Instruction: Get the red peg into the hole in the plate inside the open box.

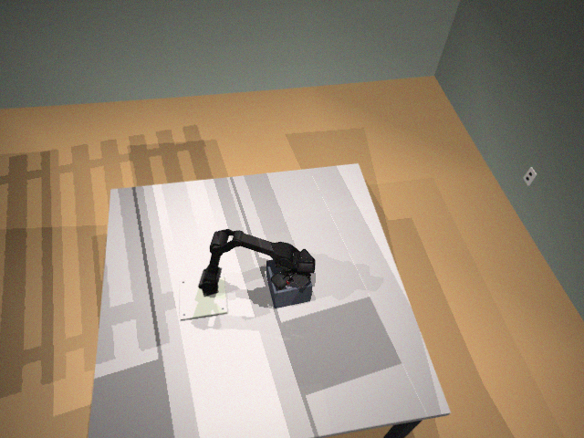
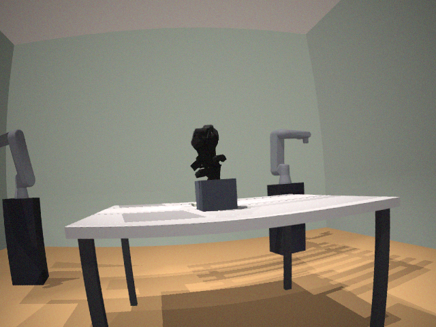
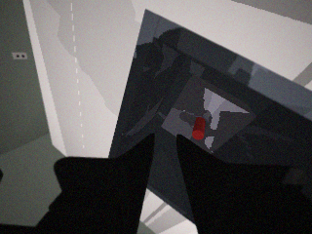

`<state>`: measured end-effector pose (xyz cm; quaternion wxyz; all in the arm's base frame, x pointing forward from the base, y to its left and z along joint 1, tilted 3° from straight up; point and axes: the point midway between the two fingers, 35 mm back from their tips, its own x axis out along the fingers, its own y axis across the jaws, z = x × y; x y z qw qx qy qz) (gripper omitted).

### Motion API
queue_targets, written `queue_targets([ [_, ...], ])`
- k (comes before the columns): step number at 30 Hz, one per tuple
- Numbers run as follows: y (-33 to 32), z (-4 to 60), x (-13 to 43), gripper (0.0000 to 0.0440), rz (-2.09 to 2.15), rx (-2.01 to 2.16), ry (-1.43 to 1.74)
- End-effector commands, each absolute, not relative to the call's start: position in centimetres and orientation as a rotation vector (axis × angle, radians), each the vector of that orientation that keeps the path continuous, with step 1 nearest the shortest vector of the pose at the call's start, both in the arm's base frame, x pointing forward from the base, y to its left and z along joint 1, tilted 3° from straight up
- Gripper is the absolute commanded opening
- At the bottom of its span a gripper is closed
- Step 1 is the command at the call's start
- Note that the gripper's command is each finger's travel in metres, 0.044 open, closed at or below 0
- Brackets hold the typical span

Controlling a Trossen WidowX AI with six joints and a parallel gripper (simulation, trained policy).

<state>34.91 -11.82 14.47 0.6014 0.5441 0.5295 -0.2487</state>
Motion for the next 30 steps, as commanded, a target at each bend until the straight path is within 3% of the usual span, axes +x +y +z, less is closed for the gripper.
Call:
queue_targets([
  [1, -12.0, 14.8, 35.3, 0.0113, -0.546, 1.264, 1.218],
  [30, -14.5, 16.1, 38.6, 0.0117, -0.287, 1.206, 1.129],
])
